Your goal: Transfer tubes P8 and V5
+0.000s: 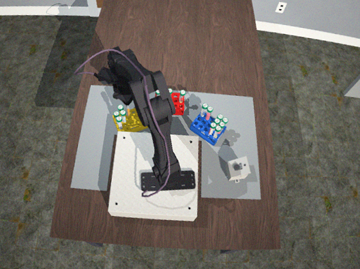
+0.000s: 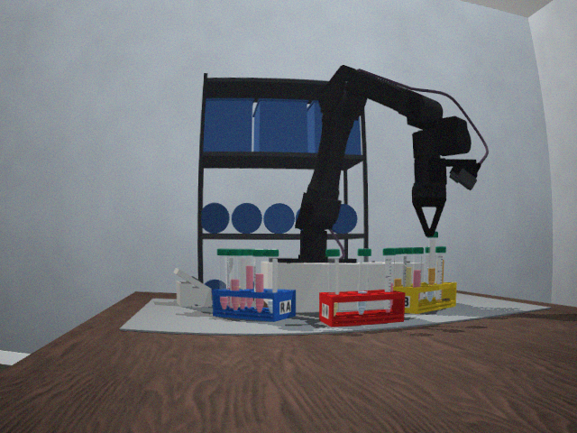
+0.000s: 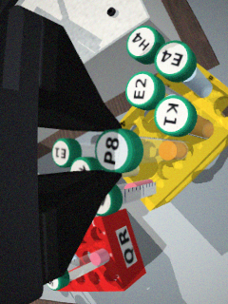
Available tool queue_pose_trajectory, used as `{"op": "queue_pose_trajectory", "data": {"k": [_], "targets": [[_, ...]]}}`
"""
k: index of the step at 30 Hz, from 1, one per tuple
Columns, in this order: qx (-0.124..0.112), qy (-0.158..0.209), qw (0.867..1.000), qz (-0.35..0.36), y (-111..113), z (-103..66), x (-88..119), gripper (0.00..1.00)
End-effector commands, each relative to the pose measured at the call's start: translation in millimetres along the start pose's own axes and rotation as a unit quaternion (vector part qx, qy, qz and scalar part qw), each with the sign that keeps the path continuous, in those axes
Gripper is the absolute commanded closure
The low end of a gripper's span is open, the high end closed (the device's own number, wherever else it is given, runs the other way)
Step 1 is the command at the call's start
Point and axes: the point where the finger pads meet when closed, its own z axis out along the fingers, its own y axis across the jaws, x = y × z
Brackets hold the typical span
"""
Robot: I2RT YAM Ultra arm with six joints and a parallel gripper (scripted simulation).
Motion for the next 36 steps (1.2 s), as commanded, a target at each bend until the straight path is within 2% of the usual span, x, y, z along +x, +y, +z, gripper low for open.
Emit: {"op": "queue_pose_trajectory", "data": {"k": [1, 4, 9, 10, 14, 31, 36], "targets": [[-0.004, 0.004, 1.0, 0.0, 0, 8.8, 3, 1.0], [0.001, -0.002, 1.0, 0.0, -4, 6.8, -1, 1.0], [-0.003, 0.003, 1.0, 0.001, 0, 10.9, 4, 1.0], [0.008, -0.009, 1.0, 0.0, -8, 2.4, -5, 1.0], [-0.005, 0.006, 1.0, 0.001, 0, 15.3, 4, 1.0], [0.0, 0.0, 1.0, 0.001, -2, 18.7, 2, 1.0], [-0.005, 0.006, 1.0, 0.001, 1, 25.3, 5, 1.0]]}}
